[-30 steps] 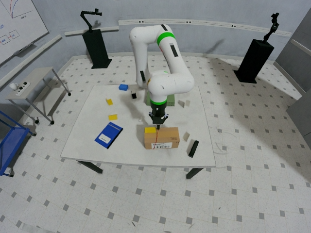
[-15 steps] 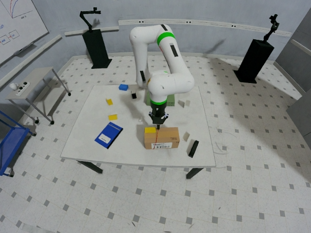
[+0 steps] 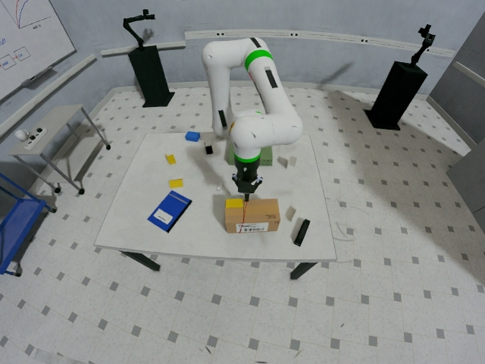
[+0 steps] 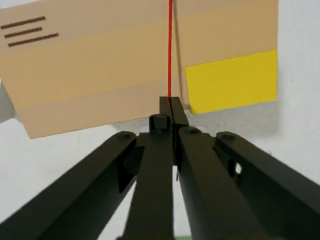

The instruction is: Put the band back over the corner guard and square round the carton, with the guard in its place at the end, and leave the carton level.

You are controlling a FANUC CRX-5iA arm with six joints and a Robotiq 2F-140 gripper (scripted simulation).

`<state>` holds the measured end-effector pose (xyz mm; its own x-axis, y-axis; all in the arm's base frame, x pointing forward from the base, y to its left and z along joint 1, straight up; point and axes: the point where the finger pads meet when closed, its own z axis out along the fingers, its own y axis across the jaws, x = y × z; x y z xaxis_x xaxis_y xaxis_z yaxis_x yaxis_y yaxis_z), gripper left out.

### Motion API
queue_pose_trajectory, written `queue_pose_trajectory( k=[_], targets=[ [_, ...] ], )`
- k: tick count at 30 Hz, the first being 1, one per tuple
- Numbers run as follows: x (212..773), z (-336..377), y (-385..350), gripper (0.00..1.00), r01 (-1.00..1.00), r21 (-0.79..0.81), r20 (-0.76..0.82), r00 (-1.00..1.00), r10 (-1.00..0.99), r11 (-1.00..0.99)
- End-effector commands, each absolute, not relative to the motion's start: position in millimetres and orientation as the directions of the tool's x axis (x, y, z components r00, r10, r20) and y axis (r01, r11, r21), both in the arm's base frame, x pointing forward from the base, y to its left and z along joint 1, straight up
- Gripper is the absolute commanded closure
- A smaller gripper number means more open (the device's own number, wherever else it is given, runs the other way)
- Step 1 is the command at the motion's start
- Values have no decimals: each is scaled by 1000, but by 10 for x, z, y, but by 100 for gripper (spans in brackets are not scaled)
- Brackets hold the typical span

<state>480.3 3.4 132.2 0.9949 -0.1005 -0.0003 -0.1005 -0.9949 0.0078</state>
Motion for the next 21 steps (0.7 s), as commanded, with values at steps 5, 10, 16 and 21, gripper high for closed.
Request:
queue_pose_trajectory(
  k=[5,10,16,21],
  targets=[
    [4739,1330,26,90,-100,8,1,995,-100,-995],
    [4703,1330,22,90,-100,8,1,995,-100,-995],
    [4633,1330,15,90,-100,8,1,995,-100,-995],
    [4588,1330,10,90,-100,8,1,995,-100,-995]
  ],
)
